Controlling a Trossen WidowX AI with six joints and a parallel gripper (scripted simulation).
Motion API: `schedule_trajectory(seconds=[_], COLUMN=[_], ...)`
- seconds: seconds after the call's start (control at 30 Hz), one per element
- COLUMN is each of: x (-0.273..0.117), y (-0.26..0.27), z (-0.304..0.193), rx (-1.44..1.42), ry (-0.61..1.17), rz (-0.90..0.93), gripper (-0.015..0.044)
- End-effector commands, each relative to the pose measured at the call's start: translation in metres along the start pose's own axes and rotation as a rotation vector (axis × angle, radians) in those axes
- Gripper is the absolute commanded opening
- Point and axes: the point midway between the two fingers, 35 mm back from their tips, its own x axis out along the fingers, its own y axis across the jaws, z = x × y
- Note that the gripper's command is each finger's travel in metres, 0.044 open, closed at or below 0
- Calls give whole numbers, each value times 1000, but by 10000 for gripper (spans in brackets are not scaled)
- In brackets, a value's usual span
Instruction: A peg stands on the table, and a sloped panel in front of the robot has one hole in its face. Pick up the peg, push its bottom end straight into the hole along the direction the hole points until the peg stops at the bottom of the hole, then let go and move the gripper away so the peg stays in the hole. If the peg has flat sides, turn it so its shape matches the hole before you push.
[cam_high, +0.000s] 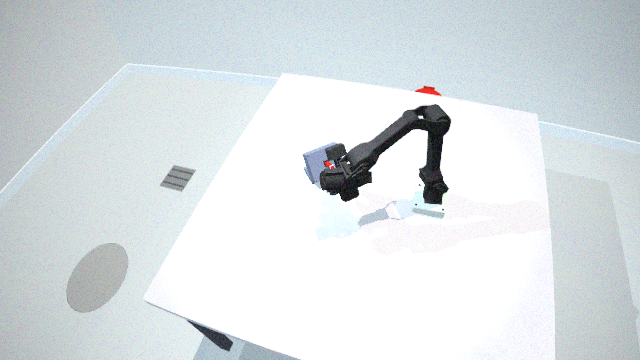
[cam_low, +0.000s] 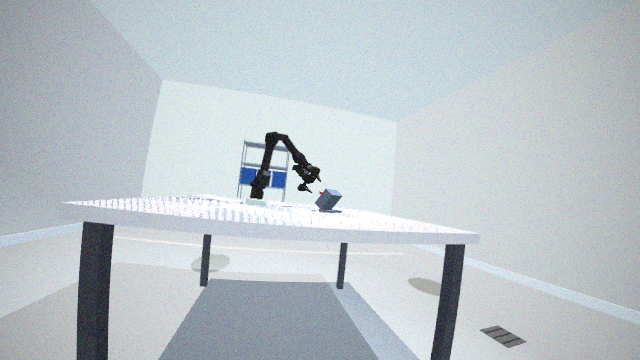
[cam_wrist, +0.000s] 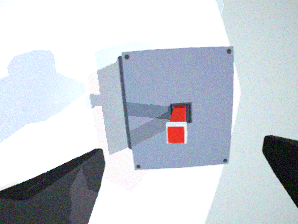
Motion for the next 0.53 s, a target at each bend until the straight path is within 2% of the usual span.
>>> schedule_trajectory(seconds=[0.0,0.5], x=[-7,-27], y=[-1,1], z=[1,0], rx=[4,2], ry=[-3,-4], rz=[-7,-9], gripper=[440,440])
